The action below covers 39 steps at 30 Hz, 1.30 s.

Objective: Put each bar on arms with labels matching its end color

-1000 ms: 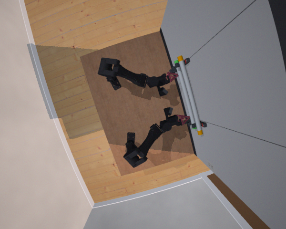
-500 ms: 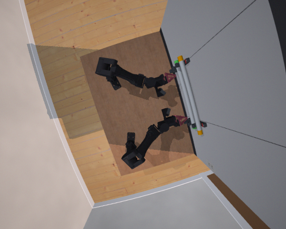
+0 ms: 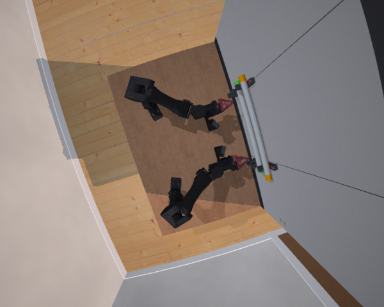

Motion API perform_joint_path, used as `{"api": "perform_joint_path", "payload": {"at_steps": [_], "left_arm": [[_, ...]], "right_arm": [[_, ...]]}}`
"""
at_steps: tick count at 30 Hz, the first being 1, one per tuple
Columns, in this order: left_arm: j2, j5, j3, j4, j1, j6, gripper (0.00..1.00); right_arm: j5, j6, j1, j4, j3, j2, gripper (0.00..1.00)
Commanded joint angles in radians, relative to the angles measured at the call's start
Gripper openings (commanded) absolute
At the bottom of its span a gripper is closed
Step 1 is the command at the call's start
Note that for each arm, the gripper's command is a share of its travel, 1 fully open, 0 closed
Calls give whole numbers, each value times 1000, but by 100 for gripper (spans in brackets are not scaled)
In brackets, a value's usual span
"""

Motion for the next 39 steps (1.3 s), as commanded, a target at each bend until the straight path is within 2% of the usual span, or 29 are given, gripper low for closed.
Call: {"api": "perform_joint_path", "payload": {"at_steps": [1, 8, 39], "left_arm": [[-42, -20, -16, 22, -17, -3, 74], [-62, -33, -35, 21, -30, -3, 74], [-122, -48, 65, -135, -45, -1, 74]], "right_arm": [[16, 5, 15, 25, -17, -40, 74], [25, 5, 24, 24, -37, -62, 74], [11, 4, 10, -134, 43, -143, 74]]}}
